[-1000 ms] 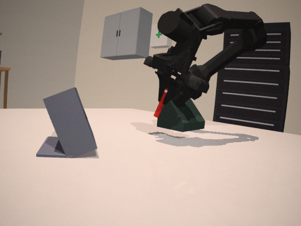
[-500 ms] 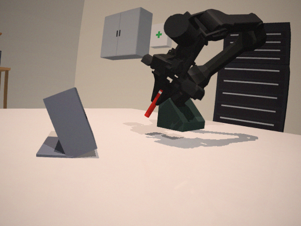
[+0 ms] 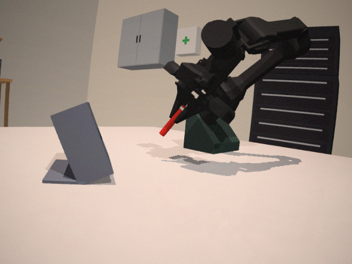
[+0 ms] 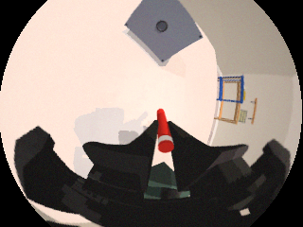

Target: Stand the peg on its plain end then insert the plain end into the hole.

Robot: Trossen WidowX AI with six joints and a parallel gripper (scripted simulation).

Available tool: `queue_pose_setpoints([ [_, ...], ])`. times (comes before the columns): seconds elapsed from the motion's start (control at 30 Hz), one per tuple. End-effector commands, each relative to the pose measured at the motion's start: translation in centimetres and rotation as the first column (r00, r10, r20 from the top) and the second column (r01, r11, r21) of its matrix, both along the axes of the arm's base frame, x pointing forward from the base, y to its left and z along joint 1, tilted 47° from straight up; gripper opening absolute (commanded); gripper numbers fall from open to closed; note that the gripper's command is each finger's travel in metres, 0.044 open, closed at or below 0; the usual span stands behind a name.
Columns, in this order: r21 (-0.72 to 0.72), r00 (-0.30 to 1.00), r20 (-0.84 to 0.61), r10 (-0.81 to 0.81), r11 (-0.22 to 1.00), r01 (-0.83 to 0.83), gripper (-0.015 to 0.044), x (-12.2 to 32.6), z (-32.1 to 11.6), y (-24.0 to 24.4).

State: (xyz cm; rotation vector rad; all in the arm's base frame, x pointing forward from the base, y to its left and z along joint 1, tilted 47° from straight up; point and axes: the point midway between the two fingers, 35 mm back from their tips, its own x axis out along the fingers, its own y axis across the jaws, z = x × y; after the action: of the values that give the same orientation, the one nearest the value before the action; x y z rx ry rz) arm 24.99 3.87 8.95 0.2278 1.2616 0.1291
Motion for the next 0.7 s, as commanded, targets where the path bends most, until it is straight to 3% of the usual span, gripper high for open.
queue_pose_setpoints([
  [0.0, -0.028, 0.999, 0.033, -0.011, 1.000, 0.012, 0.0000, 0.4, 0.0, 0.0],
  [0.67, -0.120, 0.979, 0.199, -0.050, 0.990, 0.075, 0.0000, 2.8, 0.8, 0.4],
])
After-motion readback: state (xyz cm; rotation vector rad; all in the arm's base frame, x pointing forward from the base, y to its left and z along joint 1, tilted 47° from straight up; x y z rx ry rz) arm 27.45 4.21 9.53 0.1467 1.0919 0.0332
